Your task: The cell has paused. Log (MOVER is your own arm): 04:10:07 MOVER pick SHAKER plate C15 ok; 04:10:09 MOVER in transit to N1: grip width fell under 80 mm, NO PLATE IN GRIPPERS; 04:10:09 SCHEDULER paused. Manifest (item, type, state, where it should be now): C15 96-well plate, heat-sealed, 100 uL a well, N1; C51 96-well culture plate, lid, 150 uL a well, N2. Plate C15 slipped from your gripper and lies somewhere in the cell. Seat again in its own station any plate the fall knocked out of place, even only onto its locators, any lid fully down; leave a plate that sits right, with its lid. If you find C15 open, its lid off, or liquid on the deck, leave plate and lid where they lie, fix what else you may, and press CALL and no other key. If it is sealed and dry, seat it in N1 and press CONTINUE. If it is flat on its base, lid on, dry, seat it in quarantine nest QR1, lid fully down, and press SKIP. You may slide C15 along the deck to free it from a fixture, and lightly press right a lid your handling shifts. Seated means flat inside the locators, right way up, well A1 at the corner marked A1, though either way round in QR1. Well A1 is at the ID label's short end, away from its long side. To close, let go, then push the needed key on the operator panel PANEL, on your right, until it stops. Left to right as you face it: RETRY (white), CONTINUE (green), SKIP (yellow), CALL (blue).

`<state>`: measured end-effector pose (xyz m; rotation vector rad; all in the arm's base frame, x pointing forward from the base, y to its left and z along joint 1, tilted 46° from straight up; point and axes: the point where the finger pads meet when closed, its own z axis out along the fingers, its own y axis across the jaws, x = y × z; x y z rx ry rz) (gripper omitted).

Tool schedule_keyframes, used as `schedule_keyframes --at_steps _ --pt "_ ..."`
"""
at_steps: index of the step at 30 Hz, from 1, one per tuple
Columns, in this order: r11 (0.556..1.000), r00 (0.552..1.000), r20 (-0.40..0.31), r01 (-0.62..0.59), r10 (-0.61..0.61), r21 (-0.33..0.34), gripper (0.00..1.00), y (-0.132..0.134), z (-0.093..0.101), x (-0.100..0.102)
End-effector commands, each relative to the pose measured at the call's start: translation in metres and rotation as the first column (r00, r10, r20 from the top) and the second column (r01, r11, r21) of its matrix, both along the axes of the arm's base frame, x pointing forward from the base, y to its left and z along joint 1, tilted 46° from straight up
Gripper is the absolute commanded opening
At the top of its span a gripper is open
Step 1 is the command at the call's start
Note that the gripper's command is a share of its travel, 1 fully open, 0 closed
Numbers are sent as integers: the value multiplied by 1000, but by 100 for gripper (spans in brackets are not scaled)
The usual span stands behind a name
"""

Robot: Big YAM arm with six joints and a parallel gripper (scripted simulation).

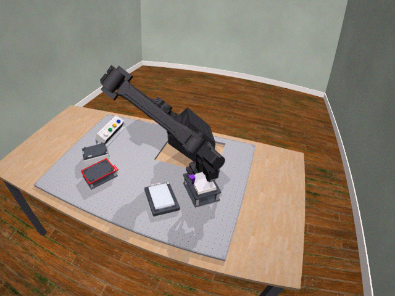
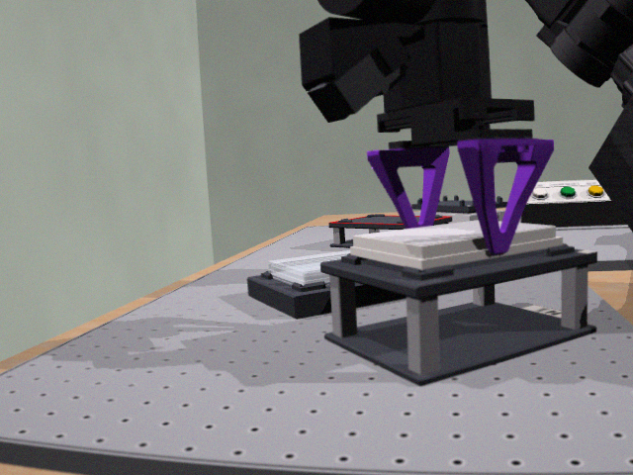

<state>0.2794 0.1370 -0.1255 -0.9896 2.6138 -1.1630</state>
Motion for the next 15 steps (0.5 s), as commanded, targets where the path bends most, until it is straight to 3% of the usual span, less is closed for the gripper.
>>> schedule_keyframes --at_steps 1,15 --pt "1000 1000 -8 -2 2 -6 0 -4 -5 3" --pt "1000 1000 -9 -2 2 -7 0 -6 -7 2"
